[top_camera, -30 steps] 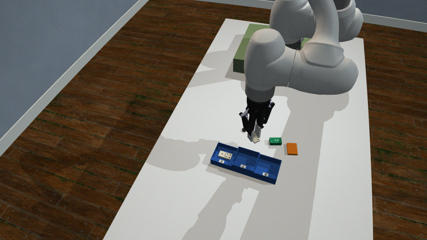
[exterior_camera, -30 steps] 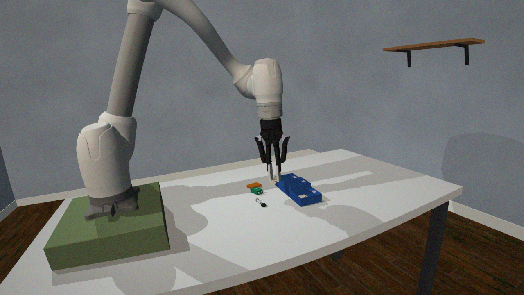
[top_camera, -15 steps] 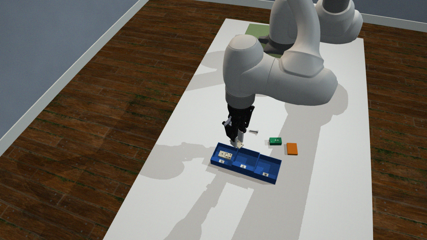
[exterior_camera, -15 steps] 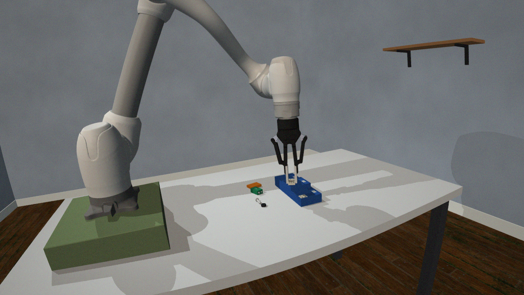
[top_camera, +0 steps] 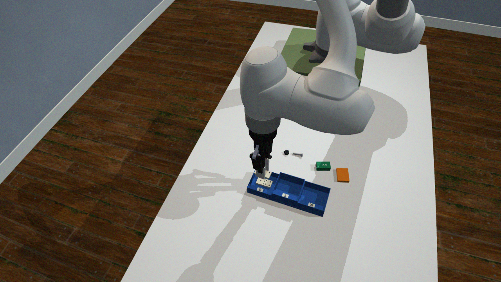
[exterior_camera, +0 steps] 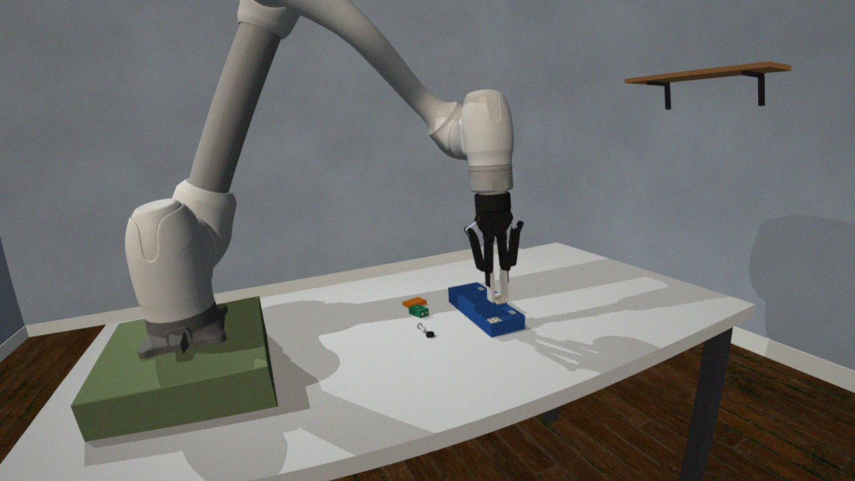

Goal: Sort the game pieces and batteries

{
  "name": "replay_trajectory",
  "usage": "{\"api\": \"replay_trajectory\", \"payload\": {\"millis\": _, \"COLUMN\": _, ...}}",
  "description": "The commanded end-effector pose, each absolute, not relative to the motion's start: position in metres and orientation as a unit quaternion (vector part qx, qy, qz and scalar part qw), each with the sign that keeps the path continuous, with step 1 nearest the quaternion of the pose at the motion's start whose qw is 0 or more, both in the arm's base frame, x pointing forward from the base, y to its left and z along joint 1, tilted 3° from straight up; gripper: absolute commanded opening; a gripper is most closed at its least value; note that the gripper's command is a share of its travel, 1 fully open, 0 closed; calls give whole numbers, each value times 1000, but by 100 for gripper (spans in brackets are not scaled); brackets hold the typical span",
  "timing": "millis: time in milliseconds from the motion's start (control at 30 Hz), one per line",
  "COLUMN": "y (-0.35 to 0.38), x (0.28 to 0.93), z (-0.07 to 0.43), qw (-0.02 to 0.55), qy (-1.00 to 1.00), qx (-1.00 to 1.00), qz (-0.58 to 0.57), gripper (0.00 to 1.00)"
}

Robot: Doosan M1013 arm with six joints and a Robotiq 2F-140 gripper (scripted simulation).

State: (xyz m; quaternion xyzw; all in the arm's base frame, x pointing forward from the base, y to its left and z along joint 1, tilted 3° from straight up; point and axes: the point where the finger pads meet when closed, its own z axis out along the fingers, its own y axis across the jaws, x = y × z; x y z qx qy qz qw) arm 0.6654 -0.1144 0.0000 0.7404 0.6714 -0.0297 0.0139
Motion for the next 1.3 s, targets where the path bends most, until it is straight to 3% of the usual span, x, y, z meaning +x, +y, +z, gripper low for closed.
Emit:
{"api": "replay_trajectory", "payload": {"millis": 0, "y": -113, "x": 665, "z": 0, "qw": 7, "qy": 687, "qx": 727, "qz": -26, "gripper": 13}}
{"api": "replay_trajectory", "payload": {"millis": 667, "y": -111, "x": 662, "z": 0, "qw": 7, "qy": 687, "qx": 727, "qz": -26, "gripper": 13}}
{"api": "replay_trajectory", "payload": {"millis": 1267, "y": -113, "x": 661, "z": -32, "qw": 7, "qy": 687, "qx": 727, "qz": -26, "gripper": 13}}
